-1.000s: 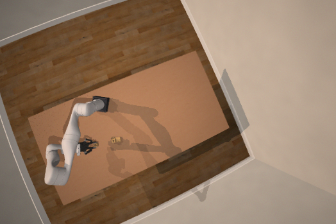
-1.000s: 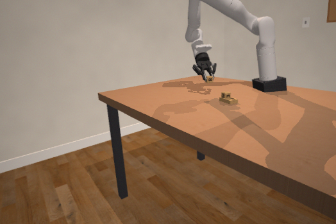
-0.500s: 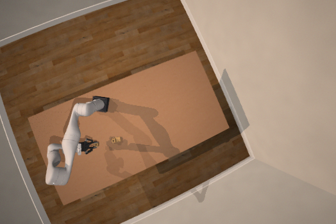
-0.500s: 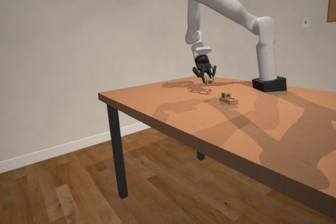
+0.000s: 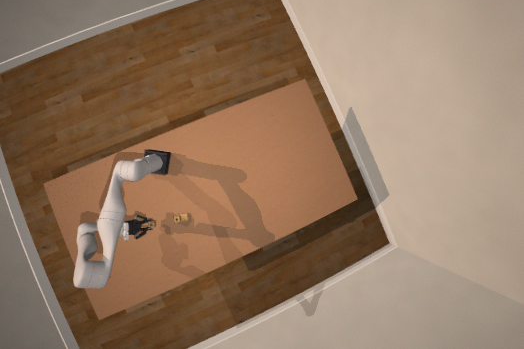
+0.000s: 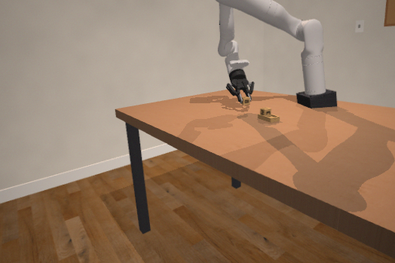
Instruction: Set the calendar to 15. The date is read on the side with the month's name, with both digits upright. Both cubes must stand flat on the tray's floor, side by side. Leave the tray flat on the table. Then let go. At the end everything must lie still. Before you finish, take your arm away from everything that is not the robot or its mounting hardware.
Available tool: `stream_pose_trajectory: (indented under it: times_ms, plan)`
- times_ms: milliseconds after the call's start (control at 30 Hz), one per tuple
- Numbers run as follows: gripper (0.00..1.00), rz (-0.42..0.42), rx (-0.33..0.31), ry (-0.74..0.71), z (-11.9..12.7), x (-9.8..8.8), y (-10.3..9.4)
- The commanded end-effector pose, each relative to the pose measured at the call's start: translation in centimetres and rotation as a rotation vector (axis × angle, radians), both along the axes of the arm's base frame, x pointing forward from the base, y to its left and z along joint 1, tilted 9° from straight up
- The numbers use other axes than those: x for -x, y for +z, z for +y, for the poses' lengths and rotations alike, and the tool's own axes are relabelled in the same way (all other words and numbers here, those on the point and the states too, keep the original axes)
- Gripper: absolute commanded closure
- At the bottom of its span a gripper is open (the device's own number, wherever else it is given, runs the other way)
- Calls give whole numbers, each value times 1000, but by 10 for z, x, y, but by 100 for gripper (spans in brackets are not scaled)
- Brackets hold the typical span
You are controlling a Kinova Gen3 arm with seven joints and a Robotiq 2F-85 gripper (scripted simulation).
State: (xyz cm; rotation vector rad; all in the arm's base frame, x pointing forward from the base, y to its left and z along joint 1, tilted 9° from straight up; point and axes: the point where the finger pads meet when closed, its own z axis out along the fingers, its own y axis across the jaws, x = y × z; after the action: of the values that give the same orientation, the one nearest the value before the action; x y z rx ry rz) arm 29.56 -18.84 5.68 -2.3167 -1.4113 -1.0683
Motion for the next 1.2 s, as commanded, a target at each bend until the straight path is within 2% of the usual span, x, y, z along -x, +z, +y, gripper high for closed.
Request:
stream_pose_trajectory:
  times_ms: [0,567,1167]
  plan:
    - [72,7,-5,-2,0,1,-6]
    - [72,7,-5,-2,-2,-1,-25]
    - [72,7,-5,-2,-2,-1,-28]
